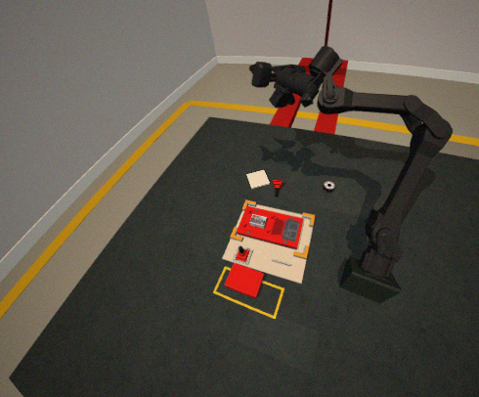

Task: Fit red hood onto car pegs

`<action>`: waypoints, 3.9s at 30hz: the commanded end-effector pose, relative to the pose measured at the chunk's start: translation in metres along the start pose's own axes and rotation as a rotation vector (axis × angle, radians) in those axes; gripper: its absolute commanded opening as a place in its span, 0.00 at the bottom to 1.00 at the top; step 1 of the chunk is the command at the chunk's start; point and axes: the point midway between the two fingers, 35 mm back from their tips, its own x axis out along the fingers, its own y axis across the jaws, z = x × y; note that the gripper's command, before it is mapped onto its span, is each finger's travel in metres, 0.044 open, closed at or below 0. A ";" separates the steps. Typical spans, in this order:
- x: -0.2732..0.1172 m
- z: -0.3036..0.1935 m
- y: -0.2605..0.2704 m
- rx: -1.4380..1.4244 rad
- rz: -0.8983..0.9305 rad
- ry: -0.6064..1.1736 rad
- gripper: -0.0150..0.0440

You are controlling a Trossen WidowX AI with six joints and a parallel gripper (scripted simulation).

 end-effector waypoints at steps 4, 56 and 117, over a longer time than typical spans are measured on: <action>0.005 0.041 -0.054 -0.228 -0.137 -0.132 1.00; -0.284 0.372 -0.281 -2.392 -2.395 0.037 1.00; -0.321 0.413 -0.260 -2.499 -2.784 0.303 1.00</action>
